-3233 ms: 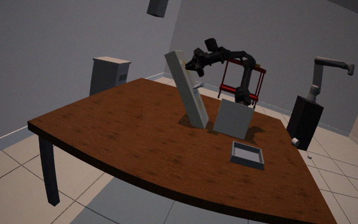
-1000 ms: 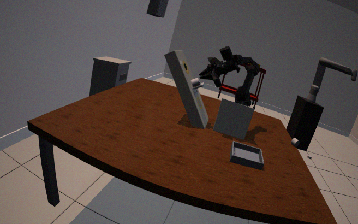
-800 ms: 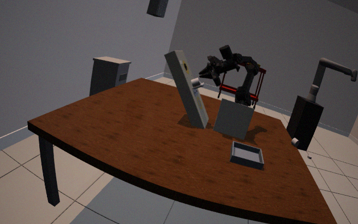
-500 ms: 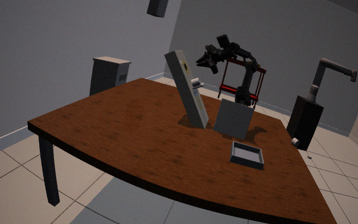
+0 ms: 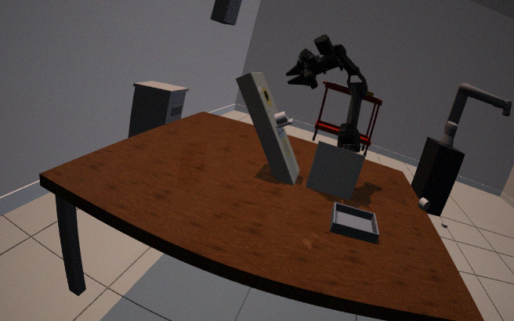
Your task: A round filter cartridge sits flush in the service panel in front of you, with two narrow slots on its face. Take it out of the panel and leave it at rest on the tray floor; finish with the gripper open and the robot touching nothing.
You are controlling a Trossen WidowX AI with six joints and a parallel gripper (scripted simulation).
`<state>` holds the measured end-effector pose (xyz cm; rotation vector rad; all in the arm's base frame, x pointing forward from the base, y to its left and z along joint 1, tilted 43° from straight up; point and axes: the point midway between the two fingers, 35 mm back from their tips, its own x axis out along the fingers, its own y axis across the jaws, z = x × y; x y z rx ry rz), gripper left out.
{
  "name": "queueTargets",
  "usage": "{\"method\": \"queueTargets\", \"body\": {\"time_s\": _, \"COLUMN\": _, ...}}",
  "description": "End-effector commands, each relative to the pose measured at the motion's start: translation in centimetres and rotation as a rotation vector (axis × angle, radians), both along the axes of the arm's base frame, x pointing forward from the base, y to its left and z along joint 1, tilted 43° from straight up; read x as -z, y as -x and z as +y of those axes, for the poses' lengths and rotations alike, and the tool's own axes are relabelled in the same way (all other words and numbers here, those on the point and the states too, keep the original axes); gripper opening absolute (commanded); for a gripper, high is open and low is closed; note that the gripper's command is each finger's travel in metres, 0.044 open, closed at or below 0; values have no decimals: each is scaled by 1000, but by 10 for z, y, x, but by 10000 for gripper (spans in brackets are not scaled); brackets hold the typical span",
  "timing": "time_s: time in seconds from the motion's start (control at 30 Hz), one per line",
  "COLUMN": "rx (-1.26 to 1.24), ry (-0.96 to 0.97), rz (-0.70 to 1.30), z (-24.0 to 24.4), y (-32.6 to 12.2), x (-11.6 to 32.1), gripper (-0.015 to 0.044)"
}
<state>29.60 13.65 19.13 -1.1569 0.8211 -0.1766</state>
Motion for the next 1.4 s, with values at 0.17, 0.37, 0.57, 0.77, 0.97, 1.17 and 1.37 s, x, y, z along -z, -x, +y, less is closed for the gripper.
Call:
{"method": "queueTargets", "body": {"time_s": 0.17, "rx": 553, "ry": -320, "rz": -58, "z": -61, "y": 47, "x": 72, "gripper": 305}}
{"method": "queueTargets", "body": {"time_s": 0.37, "rx": 567, "ry": -325, "rz": -61, "z": -62, "y": 49, "x": 73, "gripper": 305}}
{"method": "queueTargets", "body": {"time_s": 0.57, "rx": 567, "ry": -326, "rz": -60, "z": -65, "y": 47, "x": 76, "gripper": 305}}
{"method": "queueTargets", "body": {"time_s": 0.77, "rx": 567, "ry": -327, "rz": -59, "z": -71, "y": 42, "x": 83, "gripper": 305}}
{"method": "queueTargets", "body": {"time_s": 0.97, "rx": 567, "ry": -328, "rz": -60, "z": -77, "y": 38, "x": 89, "gripper": 305}}
{"method": "queueTargets", "body": {"time_s": 1.17, "rx": 566, "ry": -328, "rz": -60, "z": -83, "y": 35, "x": 95, "gripper": 305}}
{"method": "queueTargets", "body": {"time_s": 1.37, "rx": 566, "ry": -327, "rz": -62, "z": -90, "y": 31, "x": 101, "gripper": 305}}
